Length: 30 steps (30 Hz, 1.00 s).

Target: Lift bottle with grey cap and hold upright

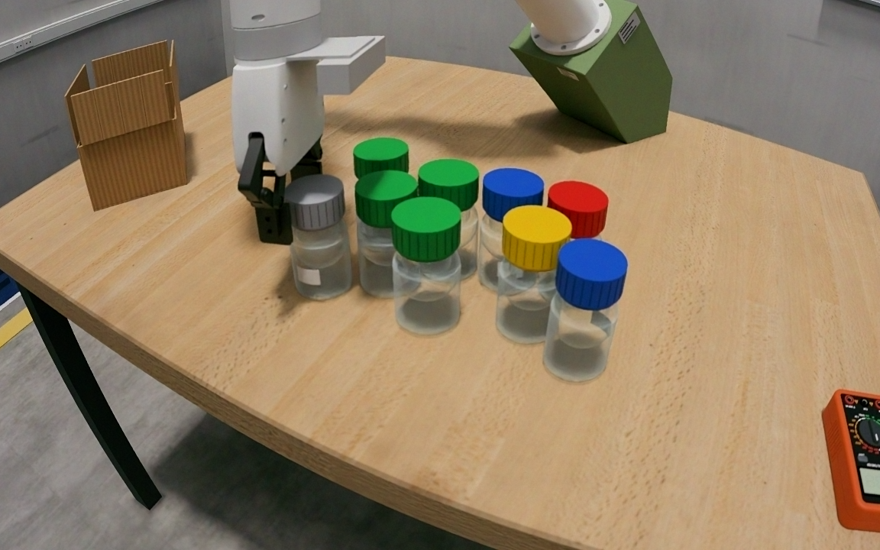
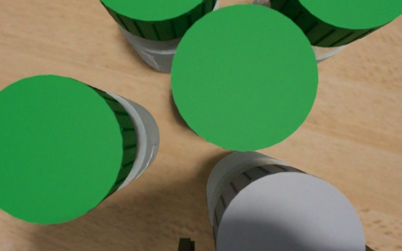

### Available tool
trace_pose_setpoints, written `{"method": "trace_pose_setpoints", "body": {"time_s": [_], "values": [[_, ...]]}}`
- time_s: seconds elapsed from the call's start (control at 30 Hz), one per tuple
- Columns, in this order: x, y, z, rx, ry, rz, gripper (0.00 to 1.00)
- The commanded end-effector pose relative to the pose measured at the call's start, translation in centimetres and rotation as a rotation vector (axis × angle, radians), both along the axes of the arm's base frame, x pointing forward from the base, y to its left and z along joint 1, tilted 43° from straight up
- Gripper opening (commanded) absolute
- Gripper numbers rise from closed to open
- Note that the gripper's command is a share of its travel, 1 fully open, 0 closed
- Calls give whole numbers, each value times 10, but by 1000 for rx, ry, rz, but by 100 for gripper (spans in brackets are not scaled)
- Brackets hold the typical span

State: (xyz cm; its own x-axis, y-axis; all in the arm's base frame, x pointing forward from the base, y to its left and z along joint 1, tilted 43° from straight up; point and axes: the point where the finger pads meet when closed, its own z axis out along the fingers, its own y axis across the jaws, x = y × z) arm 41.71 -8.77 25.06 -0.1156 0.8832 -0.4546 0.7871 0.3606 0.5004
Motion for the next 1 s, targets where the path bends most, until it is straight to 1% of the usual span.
{"method": "trace_pose_setpoints", "body": {"time_s": [0.0,0.37,0.97], "values": [[7,-3,-6,0,-3,1,79],[15,-6,-16,0,-3,1,79],[14,-1,-18,0,-3,1,79]]}}
